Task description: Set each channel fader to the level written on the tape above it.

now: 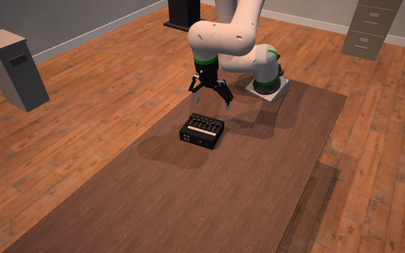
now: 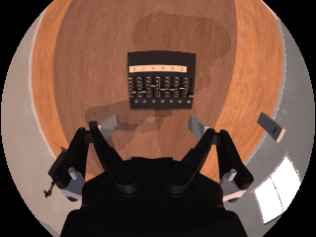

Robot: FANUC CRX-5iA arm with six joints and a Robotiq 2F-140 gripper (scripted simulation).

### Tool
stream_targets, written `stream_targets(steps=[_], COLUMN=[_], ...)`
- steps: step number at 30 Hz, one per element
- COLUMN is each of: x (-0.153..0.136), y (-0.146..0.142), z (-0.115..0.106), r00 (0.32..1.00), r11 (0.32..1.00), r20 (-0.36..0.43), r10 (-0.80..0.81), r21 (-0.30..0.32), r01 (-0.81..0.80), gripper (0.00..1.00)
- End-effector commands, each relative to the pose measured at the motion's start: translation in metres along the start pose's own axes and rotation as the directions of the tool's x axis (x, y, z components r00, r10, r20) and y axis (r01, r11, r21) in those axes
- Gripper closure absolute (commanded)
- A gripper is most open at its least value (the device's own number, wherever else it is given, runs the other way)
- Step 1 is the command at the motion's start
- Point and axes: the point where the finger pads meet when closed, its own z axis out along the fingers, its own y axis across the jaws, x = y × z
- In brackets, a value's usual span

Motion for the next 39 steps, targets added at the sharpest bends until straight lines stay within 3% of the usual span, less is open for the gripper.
stream_targets(steps=[1, 4, 8, 11, 23, 25, 28, 29, 30, 39], x=[0.000, 0.004, 0.040, 0.048, 0.049, 0.042, -0.006, -0.006, -0.023, -0.044], y=[0.000, 0.001, 0.011, 0.014, 0.014, 0.015, 0.015, 0.015, 0.015, 0.014], z=[0.000, -0.005, -0.052, -0.066, -0.067, -0.061, -0.020, -0.020, -0.006, 0.008], r00=[1.000, 1.000, 0.981, 0.971, 0.970, 0.974, 0.995, 0.995, 0.999, 1.000], r11=[1.000, 1.000, 0.995, 0.992, 0.992, 0.993, 0.999, 0.999, 1.000, 1.000], r20=[0.000, -0.016, -0.167, -0.209, -0.211, -0.195, -0.083, -0.083, -0.044, 0.000], r10=[0.000, 0.009, 0.096, 0.119, 0.121, 0.111, 0.048, 0.048, 0.025, 0.000], r21=[0.000, -0.003, -0.014, -0.011, -0.011, -0.013, -0.014, -0.014, -0.009, 0.000], r01=[0.000, -0.009, -0.099, -0.124, -0.126, -0.116, -0.049, -0.049, -0.026, 0.000], gripper=[0.00, 0.00, 0.00, 0.00, 0.00, 0.00, 0.00, 0.00, 0.00, 0.00])
